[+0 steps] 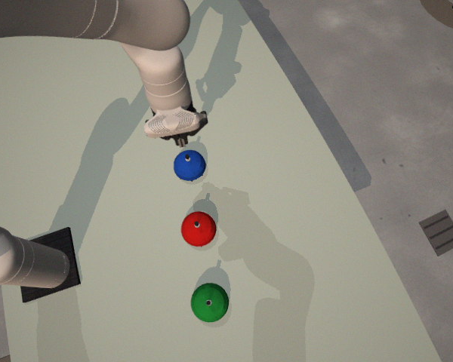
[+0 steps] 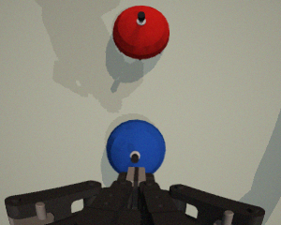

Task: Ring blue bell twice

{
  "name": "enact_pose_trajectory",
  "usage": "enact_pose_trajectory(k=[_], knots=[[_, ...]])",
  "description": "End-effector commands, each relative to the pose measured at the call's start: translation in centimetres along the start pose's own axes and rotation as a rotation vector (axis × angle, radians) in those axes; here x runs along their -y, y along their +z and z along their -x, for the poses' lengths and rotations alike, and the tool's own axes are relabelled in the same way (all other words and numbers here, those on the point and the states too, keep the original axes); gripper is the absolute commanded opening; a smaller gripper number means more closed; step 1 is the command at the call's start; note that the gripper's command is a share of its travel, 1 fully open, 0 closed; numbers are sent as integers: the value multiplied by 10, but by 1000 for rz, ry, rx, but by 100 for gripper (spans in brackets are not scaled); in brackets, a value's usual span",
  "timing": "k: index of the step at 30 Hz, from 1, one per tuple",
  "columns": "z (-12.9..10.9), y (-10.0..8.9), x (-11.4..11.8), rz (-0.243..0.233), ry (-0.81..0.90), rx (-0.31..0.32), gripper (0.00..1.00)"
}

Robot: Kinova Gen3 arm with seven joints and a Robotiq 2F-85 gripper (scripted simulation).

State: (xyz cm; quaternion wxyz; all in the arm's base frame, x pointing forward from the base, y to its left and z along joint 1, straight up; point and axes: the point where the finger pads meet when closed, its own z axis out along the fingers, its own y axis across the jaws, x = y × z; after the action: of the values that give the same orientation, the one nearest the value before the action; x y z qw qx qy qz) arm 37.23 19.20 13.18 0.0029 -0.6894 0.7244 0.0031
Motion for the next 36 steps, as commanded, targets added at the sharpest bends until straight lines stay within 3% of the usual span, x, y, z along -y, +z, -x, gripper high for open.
enact_pose_trajectory(k=[1, 22, 36], knots=[[-1, 8, 1, -4, 1, -2, 0], [-1, 40, 1, -4, 2, -3, 0], [-1, 47, 1, -4, 2, -3, 0]])
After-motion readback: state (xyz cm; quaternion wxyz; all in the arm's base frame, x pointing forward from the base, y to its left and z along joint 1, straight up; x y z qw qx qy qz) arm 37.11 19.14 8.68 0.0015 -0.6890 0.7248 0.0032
